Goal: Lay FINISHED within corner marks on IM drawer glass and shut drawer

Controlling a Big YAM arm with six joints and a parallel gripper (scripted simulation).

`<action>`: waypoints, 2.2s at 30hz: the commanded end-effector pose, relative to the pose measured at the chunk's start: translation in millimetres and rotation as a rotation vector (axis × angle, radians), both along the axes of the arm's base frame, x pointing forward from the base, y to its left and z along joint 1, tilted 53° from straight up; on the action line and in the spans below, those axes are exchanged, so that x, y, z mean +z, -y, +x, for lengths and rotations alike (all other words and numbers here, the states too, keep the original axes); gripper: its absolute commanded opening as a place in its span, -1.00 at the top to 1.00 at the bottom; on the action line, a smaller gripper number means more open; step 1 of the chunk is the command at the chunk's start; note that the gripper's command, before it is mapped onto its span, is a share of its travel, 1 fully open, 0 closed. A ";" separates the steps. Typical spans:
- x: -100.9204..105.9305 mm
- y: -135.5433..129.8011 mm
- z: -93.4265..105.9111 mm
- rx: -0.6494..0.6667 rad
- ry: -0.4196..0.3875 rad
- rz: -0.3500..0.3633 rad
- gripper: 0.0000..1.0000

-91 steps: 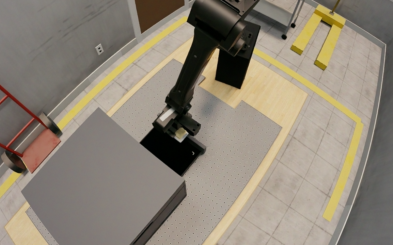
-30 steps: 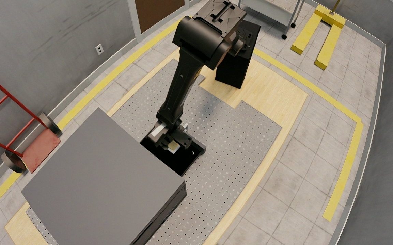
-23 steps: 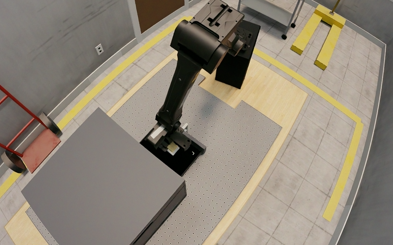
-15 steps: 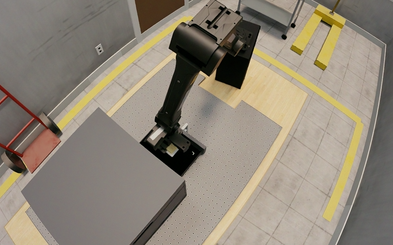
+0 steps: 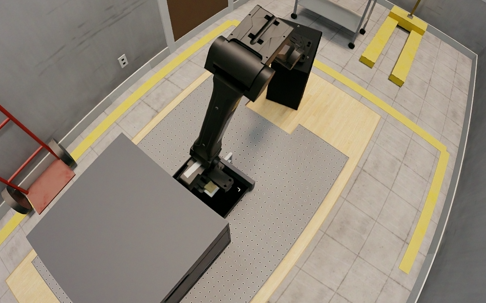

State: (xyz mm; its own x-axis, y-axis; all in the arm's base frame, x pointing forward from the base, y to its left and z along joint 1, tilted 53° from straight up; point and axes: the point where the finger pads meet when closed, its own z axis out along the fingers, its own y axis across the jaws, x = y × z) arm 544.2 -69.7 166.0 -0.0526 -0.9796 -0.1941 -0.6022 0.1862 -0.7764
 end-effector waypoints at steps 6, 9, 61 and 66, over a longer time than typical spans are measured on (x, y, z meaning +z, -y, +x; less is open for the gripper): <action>11.4 -3.3 16.4 0.002 0.025 0.001 -0.56; 14.8 -3.0 16.8 0.002 0.032 -0.001 -0.56; 4.8 -5.2 24.9 0.004 0.028 0.000 -0.56; 0.3 -4.4 27.2 0.003 0.022 0.001 -0.56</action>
